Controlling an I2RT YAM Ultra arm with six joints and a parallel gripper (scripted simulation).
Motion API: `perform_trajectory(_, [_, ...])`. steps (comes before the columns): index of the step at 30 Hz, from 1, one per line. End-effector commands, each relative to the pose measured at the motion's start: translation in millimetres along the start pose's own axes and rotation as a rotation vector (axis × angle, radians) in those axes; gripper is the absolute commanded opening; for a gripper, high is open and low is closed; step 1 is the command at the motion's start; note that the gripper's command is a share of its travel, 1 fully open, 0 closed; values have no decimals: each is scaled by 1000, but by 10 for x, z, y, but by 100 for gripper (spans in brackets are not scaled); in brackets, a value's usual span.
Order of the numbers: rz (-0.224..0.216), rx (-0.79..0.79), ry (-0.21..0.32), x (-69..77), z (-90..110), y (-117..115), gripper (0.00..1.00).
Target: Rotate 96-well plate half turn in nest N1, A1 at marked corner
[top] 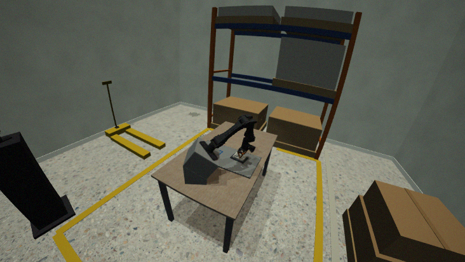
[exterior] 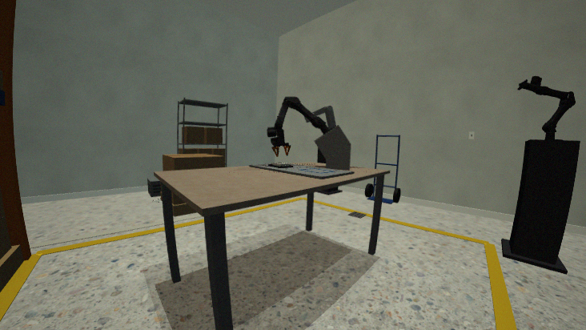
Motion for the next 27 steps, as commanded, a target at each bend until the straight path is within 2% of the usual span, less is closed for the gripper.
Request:
perform_trajectory(1, [-54, -46, -33, 102, 122, 99, 100])
perform_trajectory(2, [-67, -54, -40, 110, 171, 111, 100])
perform_trajectory(5, [-68, -54, -39, 138, 301, 184, 100])
perform_trajectory(7, [-112, -81, -53, 156, 404, 187, 100])
perform_trajectory(14, [-112, -81, -52, 210, 617, 289, 100])
perform_trajectory(27, [-112, -81, -52, 210, 617, 289, 100])
Point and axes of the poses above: the point where the finger pads meet when closed, its own x axis back along the fingers, its own y axis across the jaws, z = x × y, the point moved 9 cm from there along x, back along the fingers, and after that the axes turned 14 degrees about -x, right-handed, at the moved point
